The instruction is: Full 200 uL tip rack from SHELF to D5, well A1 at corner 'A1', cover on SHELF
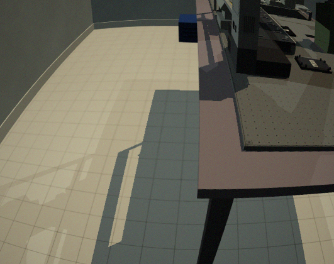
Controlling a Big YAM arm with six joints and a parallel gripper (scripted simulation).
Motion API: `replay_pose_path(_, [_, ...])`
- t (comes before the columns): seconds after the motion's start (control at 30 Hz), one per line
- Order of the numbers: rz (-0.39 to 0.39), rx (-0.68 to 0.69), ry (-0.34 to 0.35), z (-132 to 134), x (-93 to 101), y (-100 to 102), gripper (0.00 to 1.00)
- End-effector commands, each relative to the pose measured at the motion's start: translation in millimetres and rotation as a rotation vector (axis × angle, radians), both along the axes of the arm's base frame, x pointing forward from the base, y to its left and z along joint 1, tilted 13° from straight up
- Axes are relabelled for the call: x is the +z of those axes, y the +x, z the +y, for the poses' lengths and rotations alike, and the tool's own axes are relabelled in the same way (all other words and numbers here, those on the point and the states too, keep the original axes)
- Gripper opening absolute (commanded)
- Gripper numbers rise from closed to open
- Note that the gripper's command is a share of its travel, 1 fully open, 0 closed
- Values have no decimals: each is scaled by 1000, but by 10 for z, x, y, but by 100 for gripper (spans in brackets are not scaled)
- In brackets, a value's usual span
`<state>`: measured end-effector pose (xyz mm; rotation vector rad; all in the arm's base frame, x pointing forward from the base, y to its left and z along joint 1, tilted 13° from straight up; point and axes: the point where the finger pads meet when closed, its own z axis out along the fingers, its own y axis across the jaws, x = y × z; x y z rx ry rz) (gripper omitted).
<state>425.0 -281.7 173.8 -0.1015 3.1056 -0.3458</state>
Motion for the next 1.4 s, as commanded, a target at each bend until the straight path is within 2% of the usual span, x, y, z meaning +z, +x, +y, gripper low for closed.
replay_pose_path(0.0, [-19,2,-13,-60,12,60,0])
replay_pose_path(0.17, [-11,0,-9,-90,-105,31,0])
replay_pose_path(0.23, [-26,-2,-17,-133,-67,71,0])
replay_pose_path(0.3, [-38,1,-25,-99,-13,27,0])
replay_pose_path(0.37, [-43,4,-27,-139,-40,124,0])
replay_pose_path(0.4, [-22,4,-14,-120,-171,85,0])
replay_pose_path(0.47, [-11,1,-8,-123,-252,39,0])
replay_pose_path(0.53, [-11,1,-8,-123,-252,39,0])
replay_pose_path(0.57, [-55,-2,-33,-178,-49,131,0])
replay_pose_path(0.63, [-31,0,-20,-133,-189,37,0])
replay_pose_path(0.73, [-11,2,-8,-136,-350,47,0])
replay_pose_path(0.87, [-15,0,-10,-159,-395,43,0])
replay_pose_path(0.97, [-42,0,-26,-217,-311,124,0])
replay_pose_path(1.03, [-18,3,-11,-164,-462,57,0])
replay_pose_path(1.1, [-18,3,-11,-164,-462,57,0])
replay_pose_path(1.13, [-46,5,-27,-213,-346,166,0])
replay_pose_path(1.23, [-12,0,-7,-193,-563,47,0])
replay_pose_path(1.37, [-27,2,-16,-227,-558,102,0])
